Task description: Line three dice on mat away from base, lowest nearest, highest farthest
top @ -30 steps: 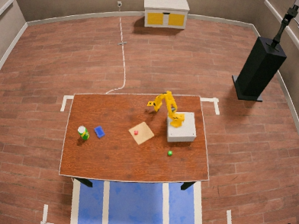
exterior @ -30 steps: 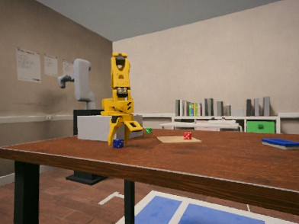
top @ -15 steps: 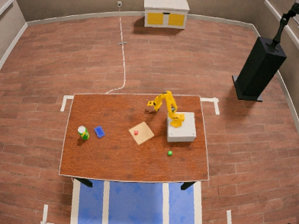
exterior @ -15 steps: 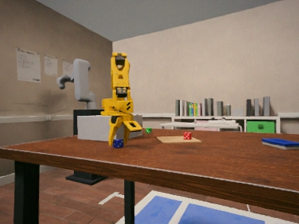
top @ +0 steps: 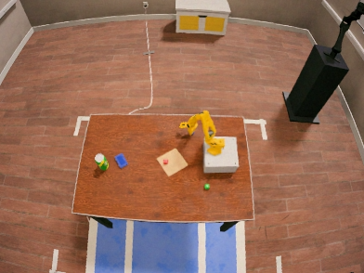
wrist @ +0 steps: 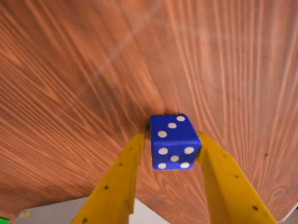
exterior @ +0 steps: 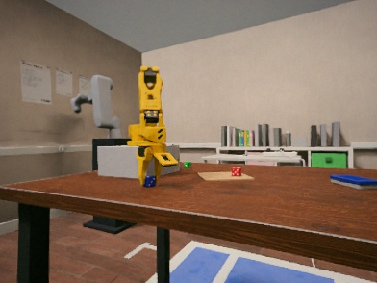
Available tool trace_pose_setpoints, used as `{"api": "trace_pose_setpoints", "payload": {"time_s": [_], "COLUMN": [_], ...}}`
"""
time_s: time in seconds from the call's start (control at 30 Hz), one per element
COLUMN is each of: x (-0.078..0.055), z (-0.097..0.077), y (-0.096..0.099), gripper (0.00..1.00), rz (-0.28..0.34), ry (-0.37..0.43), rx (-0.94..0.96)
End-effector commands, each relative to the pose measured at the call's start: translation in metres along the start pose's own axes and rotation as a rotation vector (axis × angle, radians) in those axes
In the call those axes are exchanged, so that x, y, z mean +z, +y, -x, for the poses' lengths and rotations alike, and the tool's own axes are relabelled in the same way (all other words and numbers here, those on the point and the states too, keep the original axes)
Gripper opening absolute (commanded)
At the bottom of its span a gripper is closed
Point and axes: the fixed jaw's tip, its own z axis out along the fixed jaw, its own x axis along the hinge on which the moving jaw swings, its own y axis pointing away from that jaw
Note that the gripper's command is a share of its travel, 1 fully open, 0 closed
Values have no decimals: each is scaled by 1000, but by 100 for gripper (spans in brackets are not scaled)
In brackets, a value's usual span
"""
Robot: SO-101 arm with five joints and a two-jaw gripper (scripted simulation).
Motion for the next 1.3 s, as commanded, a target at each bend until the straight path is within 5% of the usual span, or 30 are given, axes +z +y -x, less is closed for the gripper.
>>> {"api": "trace_pose_setpoints", "payload": {"time_s": [0.0,1.27], "x": [2,2], "z": [-3,-3], "y": [-1,-3], "gripper": [17,0], "rz": [10,10], "ry": [14,14], "rx": [-1,-1]}}
